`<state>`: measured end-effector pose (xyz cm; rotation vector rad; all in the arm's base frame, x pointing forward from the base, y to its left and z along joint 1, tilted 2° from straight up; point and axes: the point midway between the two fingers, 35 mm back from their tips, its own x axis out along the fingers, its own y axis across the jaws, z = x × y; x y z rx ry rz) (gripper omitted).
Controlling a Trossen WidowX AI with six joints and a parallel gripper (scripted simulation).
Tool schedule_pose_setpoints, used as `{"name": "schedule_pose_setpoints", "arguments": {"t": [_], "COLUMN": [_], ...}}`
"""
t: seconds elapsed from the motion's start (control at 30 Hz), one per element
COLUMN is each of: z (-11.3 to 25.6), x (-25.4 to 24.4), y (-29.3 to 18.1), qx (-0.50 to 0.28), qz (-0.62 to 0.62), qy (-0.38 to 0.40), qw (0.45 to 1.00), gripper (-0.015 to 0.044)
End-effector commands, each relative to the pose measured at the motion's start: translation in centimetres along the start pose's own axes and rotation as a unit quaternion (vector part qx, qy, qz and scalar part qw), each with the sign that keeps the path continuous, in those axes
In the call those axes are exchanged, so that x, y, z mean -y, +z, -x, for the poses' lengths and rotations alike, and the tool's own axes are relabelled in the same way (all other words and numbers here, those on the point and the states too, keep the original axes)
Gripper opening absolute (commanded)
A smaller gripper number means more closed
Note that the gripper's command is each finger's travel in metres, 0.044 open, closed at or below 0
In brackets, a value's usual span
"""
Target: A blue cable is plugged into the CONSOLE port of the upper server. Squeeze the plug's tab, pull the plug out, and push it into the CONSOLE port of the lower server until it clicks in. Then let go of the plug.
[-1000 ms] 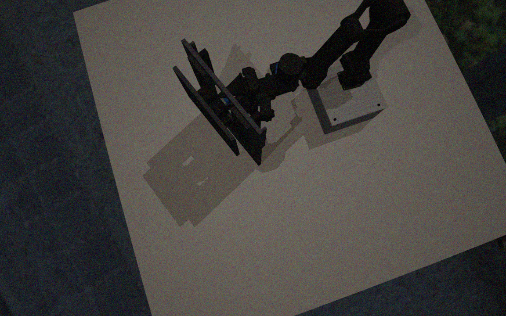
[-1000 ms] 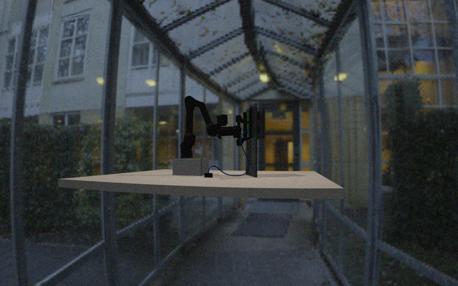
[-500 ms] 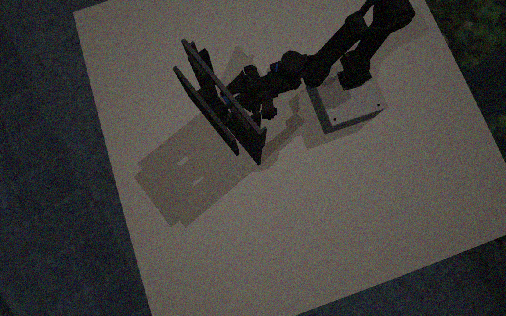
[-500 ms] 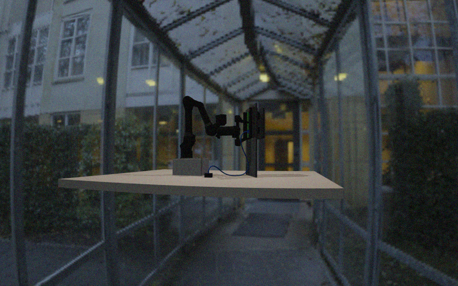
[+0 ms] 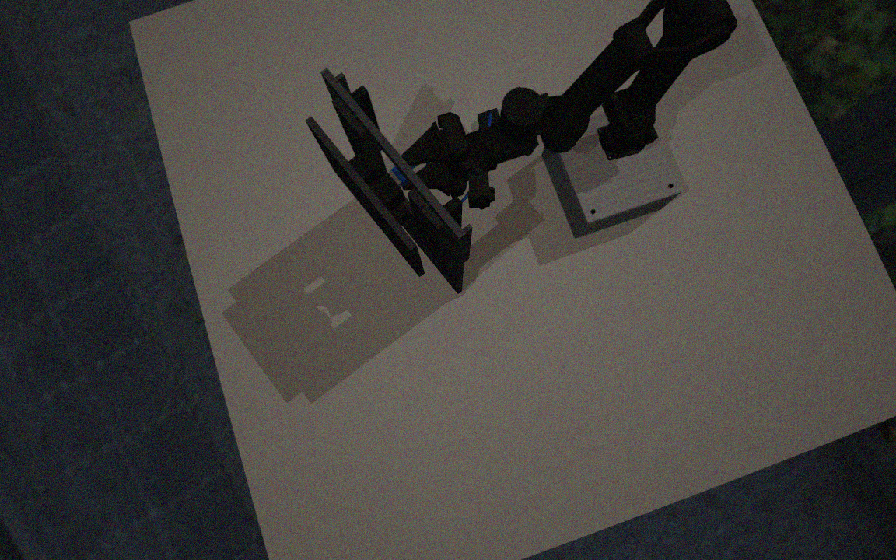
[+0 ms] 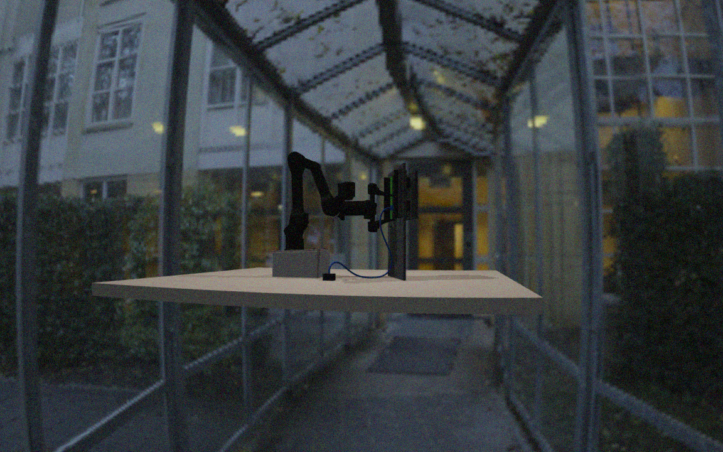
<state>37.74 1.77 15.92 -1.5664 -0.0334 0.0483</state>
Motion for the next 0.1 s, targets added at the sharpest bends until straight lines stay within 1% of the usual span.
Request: {"name": "schedule_pose_setpoints", "arguments": {"t": [0.0,0.07], "z": [0.32,0.46], "x": [-0.01,-0.09], "y": [-0.12,-0.18], "qx": [0.001,0.001], "qz": [0.000,0.000], "qy": [-0.003,-0.002], "qw": [1.000,1.000], "gripper": [0.0440,0.0440]}}
